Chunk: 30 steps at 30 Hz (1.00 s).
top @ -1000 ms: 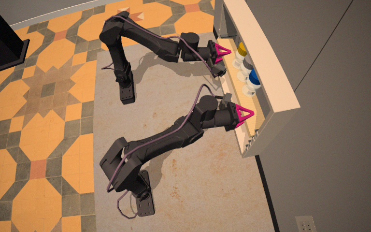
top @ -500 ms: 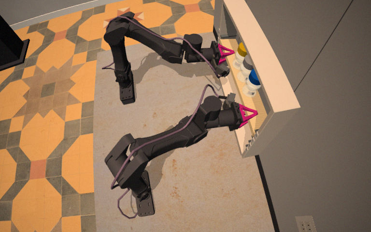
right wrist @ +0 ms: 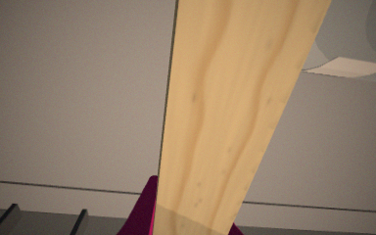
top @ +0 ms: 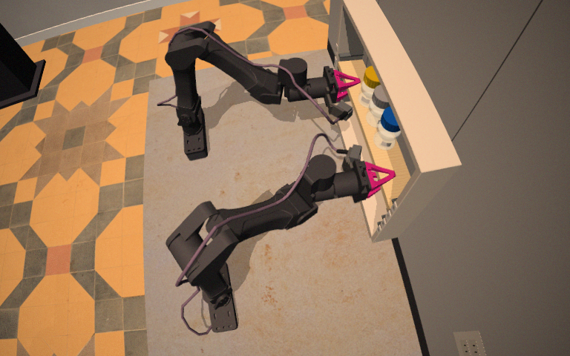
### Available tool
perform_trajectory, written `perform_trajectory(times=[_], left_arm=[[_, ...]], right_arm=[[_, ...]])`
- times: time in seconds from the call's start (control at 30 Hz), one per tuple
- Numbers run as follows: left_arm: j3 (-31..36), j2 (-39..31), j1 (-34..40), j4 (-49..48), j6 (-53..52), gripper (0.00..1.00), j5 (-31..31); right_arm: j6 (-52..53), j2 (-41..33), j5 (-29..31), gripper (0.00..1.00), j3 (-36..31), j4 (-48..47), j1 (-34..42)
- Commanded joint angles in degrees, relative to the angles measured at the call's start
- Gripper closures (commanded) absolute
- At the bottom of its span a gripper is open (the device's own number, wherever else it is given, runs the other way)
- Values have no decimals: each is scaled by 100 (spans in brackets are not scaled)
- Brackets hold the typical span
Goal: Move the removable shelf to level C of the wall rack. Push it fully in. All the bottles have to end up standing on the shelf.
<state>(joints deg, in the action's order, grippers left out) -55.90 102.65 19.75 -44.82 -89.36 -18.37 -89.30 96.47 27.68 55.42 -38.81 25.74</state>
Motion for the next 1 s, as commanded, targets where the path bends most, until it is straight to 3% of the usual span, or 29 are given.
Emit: perform_trajectory(times=[0.0, 0.9, 0.97], left_arm=[[-11, 52, -44, -230, -62, 100, 38], [45, 120, -44, -356, -63, 100, 39], [45, 120, -44, -357, -63, 96, 40]], right_arm=[[-67, 81, -45, 100, 20, -278, -60], [-68, 139, -46, 100, -49, -408, -60], [-69, 139, -46, 96, -49, -410, -60]])
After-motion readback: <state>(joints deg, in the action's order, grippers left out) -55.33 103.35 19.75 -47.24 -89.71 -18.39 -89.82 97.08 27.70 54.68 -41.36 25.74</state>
